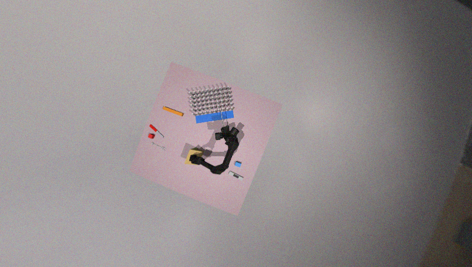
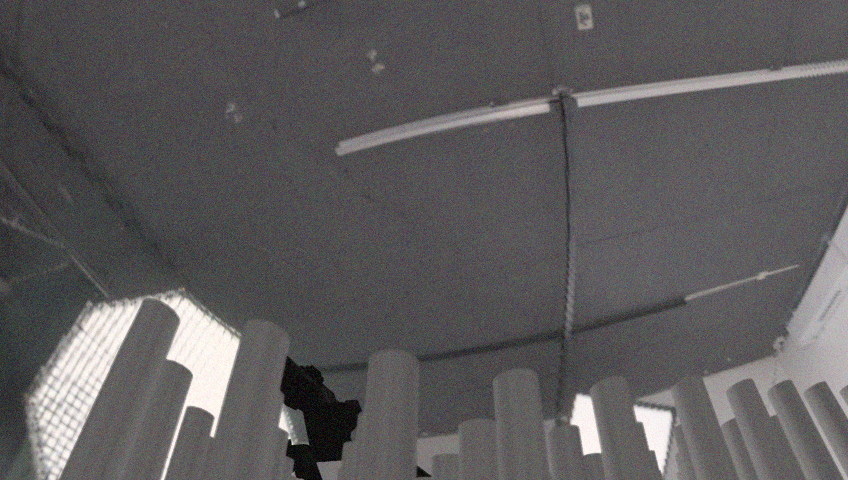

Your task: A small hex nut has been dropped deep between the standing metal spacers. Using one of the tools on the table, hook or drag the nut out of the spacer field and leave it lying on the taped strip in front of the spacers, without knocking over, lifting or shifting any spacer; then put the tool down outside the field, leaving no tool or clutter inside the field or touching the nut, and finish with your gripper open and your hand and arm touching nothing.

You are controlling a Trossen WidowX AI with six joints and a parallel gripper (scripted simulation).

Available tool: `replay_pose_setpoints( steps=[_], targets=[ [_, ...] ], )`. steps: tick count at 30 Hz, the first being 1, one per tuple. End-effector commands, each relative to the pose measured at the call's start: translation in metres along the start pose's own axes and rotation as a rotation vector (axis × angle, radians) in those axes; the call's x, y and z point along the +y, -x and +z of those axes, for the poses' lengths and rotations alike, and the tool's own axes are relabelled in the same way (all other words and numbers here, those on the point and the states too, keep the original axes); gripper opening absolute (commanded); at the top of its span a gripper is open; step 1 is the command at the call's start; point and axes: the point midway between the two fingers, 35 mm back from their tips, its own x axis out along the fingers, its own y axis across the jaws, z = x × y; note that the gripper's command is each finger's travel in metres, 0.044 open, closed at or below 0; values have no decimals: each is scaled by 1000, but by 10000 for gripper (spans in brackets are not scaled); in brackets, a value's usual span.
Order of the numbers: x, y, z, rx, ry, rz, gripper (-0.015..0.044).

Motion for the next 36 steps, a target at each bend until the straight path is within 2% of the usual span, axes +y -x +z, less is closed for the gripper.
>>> replay_pose_setpoints(
  steps=[1,16,36],
  targets=[
    [-7,-27,-6,-2,6,9,0],
    [-30,-109,-46,-2,10,-2,0],
    [-30,-113,-35,-3,9,-3,0]
  ],
)
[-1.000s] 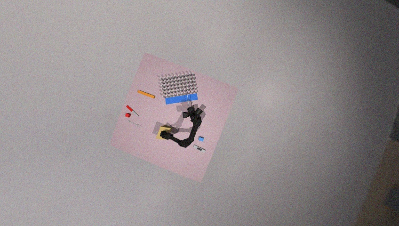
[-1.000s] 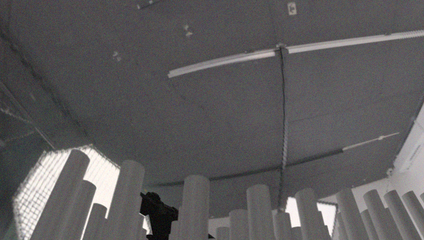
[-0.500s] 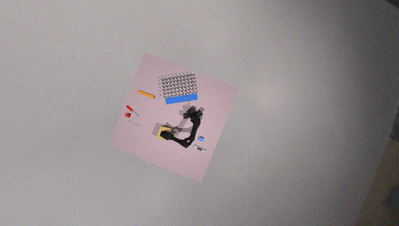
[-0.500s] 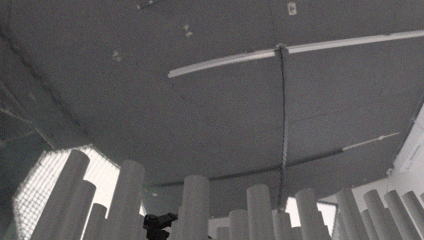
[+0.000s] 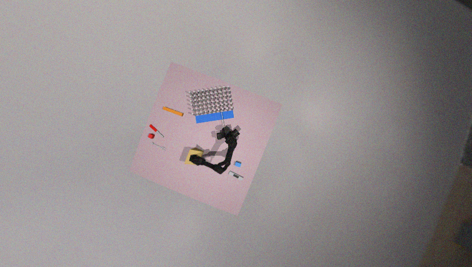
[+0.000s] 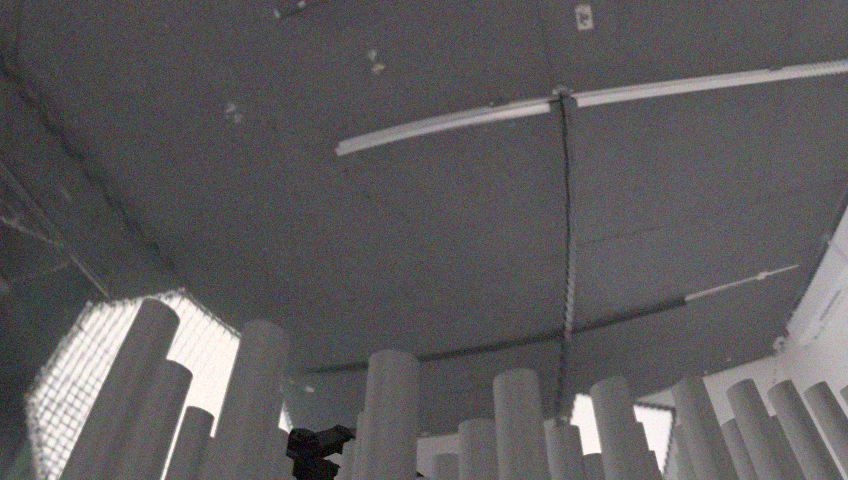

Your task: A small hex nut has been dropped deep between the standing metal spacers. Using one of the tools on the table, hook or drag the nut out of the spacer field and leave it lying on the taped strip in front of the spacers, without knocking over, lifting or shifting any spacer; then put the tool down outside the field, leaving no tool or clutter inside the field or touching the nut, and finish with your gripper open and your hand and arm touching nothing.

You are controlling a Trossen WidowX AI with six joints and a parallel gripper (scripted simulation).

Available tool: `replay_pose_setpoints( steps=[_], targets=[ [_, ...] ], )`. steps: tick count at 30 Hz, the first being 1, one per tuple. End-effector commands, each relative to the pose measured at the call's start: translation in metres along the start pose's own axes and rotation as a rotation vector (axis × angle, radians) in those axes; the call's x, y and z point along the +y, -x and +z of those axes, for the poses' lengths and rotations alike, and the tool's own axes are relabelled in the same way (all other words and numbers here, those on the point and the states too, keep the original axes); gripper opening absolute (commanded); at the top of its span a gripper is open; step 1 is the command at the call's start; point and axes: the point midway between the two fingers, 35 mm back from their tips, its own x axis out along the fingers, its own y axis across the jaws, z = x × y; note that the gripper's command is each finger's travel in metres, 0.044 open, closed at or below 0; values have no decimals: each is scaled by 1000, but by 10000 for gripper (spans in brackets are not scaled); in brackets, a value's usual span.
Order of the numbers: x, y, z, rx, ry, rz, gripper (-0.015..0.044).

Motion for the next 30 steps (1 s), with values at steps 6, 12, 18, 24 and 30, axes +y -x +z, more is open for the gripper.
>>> replay_pose_setpoints(
  steps=[6,12,18,24,30],
  targets=[
    [-1,-3,9,-6,-4,2,0],
    [-1,-5,13,-6,-4,2,0],
    [-1,-7,17,-7,-5,2,0],
    [-1,-8,22,-7,-5,2,0],
    [-2,-10,26,-7,-6,2,0]
  ],
)
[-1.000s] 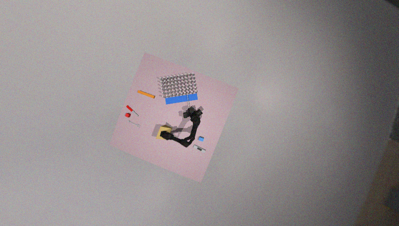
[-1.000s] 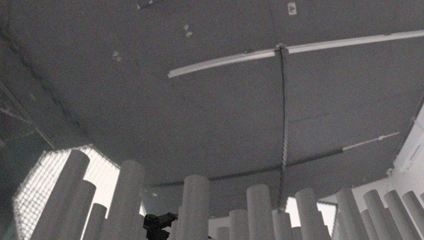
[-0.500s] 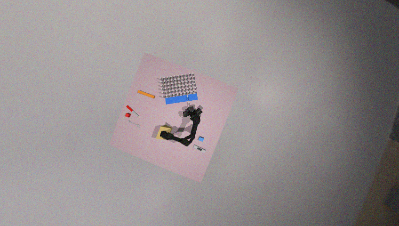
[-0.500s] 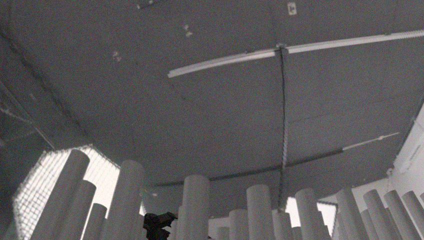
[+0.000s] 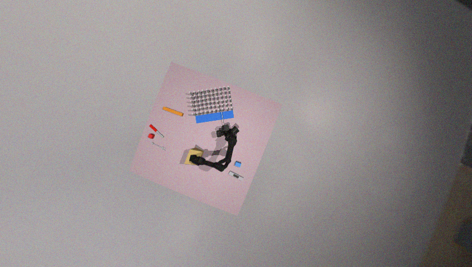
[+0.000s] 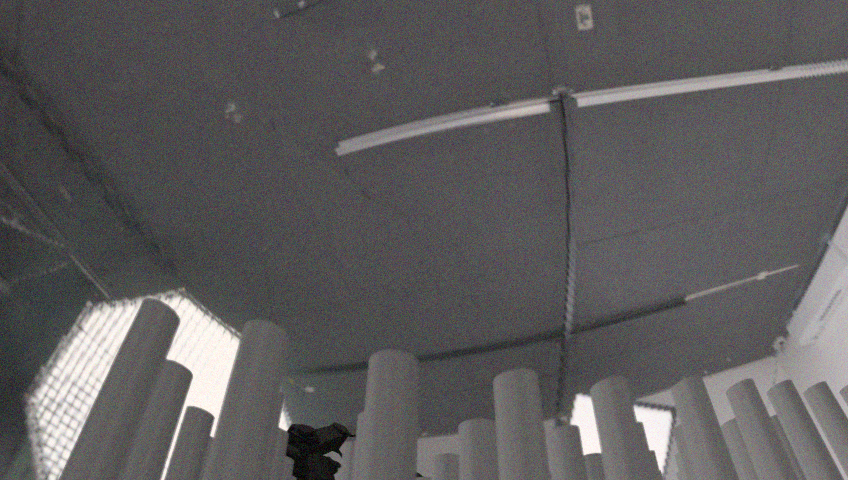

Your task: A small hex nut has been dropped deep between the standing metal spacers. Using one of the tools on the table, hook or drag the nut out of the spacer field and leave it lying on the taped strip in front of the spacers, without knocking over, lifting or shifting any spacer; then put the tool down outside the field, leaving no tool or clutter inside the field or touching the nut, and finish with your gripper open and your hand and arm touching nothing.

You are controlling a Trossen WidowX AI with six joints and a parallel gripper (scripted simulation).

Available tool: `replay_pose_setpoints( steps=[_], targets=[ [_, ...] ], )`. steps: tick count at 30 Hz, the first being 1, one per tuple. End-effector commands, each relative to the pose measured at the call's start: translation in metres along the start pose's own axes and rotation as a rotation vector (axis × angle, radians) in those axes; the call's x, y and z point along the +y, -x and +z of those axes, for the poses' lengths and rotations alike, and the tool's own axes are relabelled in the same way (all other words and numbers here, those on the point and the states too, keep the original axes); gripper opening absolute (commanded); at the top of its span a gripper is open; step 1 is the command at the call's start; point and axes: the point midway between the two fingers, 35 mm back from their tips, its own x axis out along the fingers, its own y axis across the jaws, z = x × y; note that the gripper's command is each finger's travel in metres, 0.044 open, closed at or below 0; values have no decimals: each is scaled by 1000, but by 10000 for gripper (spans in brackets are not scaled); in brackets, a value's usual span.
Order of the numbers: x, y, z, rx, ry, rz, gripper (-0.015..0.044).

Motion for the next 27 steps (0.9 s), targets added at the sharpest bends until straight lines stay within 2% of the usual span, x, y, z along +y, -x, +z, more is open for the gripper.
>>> replay_pose_setpoints(
  steps=[1,27],
  targets=[
    [-1,-1,5,-2,-4,-3,0],
    [-1,-9,23,-3,-5,-2,0]
  ],
)
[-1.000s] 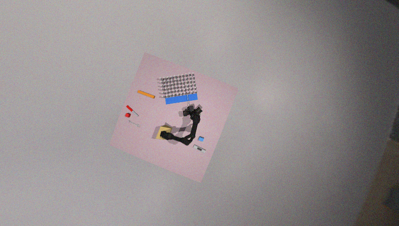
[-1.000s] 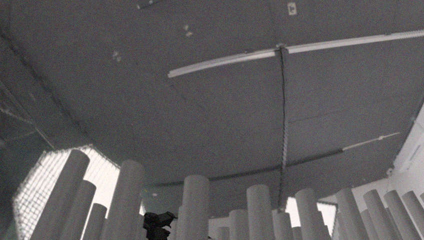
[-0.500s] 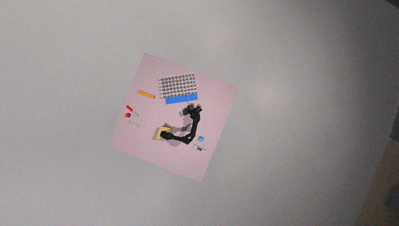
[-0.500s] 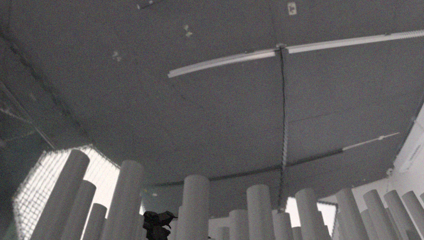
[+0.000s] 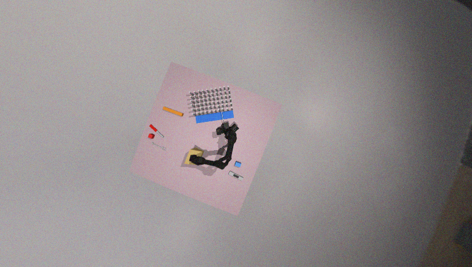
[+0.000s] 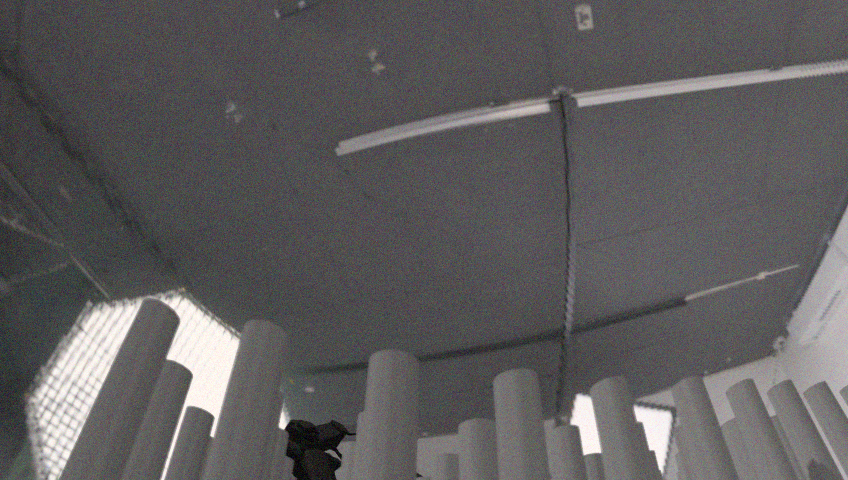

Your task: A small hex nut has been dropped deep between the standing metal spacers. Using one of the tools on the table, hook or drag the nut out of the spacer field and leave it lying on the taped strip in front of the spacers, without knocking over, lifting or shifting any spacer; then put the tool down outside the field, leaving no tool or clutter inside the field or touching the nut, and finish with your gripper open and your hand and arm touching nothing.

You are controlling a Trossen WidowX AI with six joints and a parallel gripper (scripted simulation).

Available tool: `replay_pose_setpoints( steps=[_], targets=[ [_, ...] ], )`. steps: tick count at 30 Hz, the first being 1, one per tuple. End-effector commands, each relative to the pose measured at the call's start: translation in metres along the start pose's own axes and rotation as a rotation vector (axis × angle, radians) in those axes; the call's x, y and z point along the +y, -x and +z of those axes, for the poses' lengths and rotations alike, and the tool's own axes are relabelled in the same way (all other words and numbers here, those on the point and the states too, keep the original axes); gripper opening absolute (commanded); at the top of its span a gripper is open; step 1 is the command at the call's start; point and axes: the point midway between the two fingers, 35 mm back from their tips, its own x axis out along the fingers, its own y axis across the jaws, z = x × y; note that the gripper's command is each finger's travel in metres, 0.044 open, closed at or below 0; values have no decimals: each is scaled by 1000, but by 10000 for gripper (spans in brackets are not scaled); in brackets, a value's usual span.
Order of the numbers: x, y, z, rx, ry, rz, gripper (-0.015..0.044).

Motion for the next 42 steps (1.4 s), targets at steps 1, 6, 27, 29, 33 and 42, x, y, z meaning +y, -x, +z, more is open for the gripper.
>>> replay_pose_setpoints(
  steps=[1,6,27,29,33,42],
  targets=[
    [-1,-1,5,-2,-4,-2,0],
    [-1,-3,8,-2,-4,-2,0],
    [-1,-8,23,-3,-4,-2,0],
    [-1,-9,25,-3,-4,-2,0],
    [-1,-10,28,-3,-3,-2,0],
    [-1,-12,34,-3,-3,-2,0]
  ],
)
